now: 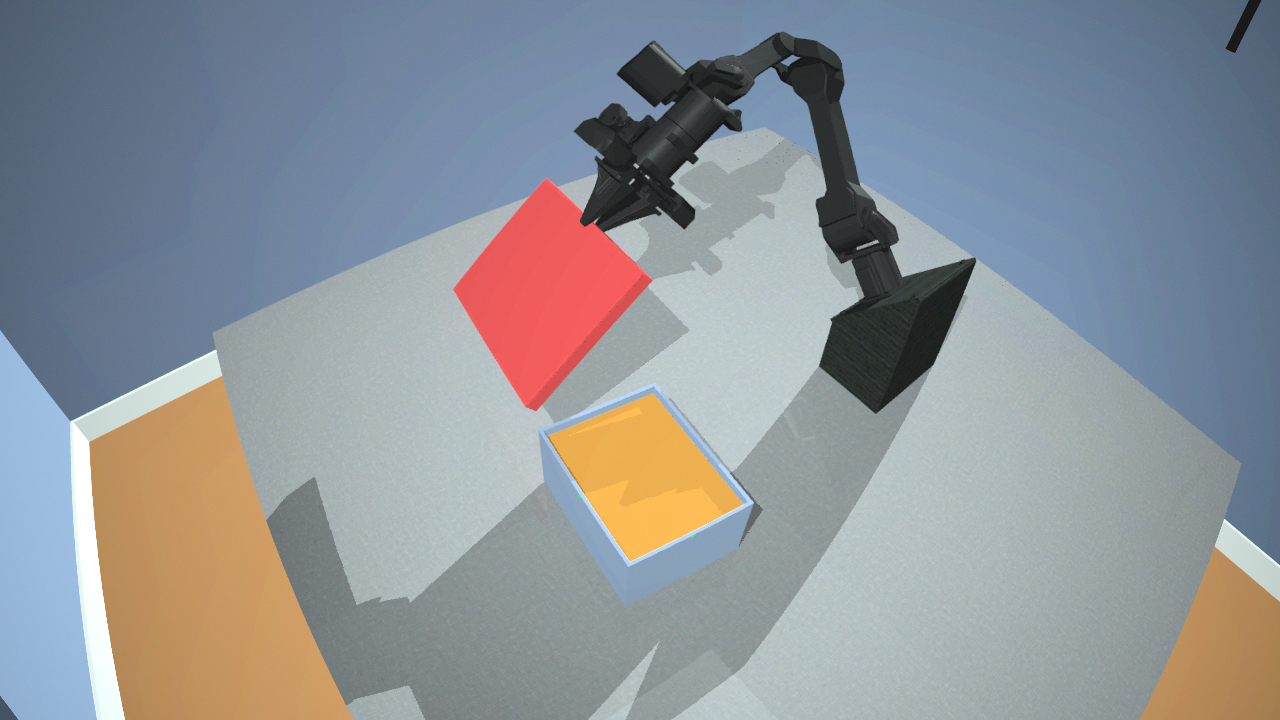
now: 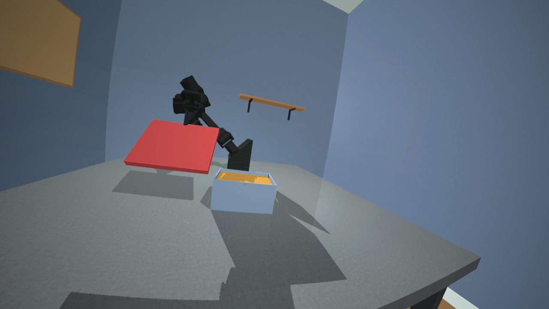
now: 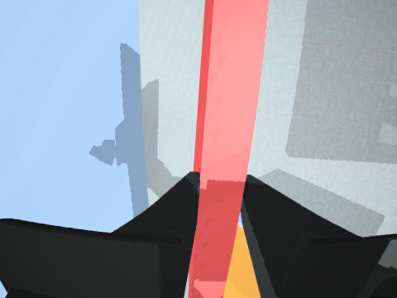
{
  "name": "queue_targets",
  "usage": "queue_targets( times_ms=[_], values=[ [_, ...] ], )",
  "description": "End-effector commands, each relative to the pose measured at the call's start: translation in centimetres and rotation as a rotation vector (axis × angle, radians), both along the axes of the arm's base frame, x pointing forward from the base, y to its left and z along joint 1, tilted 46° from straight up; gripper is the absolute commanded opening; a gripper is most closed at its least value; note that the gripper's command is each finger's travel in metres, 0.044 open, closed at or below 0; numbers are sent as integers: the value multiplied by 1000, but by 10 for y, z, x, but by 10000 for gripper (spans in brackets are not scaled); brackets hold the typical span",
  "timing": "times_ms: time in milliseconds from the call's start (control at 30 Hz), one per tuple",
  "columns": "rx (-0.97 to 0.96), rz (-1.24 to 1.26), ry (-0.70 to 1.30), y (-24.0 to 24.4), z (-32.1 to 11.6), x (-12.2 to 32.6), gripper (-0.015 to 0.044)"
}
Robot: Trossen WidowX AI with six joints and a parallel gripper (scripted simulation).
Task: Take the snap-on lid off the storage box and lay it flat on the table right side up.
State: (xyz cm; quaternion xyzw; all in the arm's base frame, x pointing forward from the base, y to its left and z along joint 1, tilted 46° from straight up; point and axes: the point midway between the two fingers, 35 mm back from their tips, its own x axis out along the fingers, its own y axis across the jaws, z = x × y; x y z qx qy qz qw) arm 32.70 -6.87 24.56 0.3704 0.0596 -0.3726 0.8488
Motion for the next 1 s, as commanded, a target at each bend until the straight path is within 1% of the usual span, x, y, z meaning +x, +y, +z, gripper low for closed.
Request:
queue_targets(
  times_ms=[0,967],
  values=[
    [1,13,-16,-4,13,-2,0],
    [-1,13,-17,-42,54,-20,0]
  ],
)
